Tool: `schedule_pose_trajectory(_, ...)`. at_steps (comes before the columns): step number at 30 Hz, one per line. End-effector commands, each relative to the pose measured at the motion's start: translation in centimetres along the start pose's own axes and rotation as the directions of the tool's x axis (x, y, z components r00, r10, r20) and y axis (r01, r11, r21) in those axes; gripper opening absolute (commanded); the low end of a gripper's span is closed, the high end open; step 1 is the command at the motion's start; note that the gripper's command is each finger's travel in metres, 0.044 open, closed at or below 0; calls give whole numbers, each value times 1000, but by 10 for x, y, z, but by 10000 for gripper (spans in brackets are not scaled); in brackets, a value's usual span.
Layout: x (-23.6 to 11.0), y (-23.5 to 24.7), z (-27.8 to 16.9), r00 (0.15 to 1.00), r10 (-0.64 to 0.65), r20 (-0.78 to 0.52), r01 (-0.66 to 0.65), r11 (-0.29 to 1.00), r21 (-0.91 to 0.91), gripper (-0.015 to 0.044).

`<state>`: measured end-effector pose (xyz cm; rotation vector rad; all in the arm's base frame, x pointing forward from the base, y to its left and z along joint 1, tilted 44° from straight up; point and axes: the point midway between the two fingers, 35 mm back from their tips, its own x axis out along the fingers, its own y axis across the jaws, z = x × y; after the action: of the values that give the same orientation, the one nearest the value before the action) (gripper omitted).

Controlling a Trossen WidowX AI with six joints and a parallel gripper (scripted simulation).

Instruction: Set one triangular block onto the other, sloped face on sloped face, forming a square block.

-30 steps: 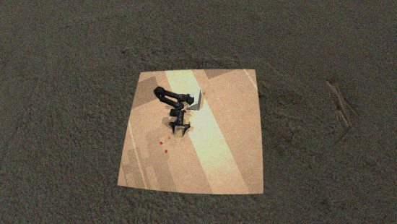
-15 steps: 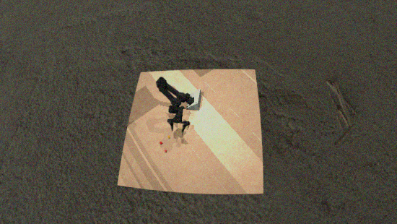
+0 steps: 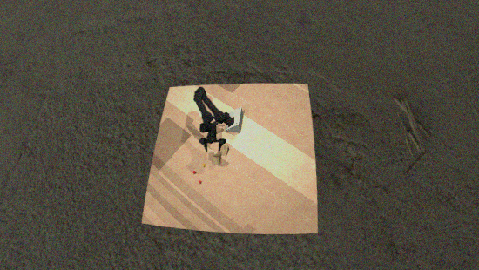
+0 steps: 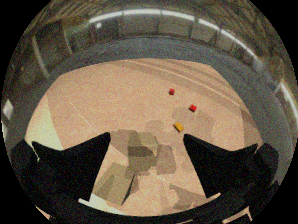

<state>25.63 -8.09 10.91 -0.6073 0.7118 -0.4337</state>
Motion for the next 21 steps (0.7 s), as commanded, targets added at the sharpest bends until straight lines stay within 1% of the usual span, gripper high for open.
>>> schedule_pose_trajectory(1, -17, -4, -31, 994, 62, -87, -62, 998, 11, 440)
schedule_pose_trajectory(4, -29, -5, -51, 985, 98, -143, -96, 995, 21, 440)
schedule_pose_trajectory(10, -30, -5, -52, 984, 101, -147, -99, 995, 22, 440)
schedule_pose_trajectory(21, 7, -1, -49, 983, 104, -153, -102, 994, 25, 440)
